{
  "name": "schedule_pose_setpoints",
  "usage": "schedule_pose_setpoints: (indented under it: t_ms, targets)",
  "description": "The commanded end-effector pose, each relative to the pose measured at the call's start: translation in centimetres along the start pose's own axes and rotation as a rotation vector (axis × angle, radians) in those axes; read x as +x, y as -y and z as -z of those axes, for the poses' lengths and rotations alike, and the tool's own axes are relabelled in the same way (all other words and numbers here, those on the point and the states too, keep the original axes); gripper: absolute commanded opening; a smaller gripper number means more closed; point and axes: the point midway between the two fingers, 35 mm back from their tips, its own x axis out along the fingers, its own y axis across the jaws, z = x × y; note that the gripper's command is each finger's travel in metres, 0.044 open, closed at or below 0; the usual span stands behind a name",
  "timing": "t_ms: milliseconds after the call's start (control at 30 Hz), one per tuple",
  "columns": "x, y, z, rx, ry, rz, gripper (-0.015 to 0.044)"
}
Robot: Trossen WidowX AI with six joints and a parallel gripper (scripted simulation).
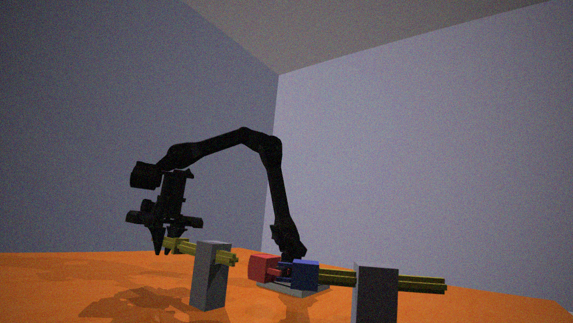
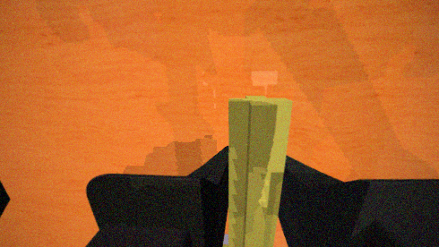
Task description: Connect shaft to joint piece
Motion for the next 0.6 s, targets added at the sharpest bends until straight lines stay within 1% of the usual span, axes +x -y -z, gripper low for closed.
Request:
schedule_pose_setpoints:
  t_ms: [0, 67, 100, 567]
  targets:
    - [0.0, 0.0, 0.0, -0.001, 0.0, -0.001, 0.0034]
    - [0.0, 0.0, 0.0, -0.001, 0.0, -0.001, 0.002]
    - [0.0, 0.0, 0.0, -0.001, 0.0, -0.001, 0.0]
    - [0.1, 0.0, 1.4, 0.002, -0.001, 0.015, 0.0]
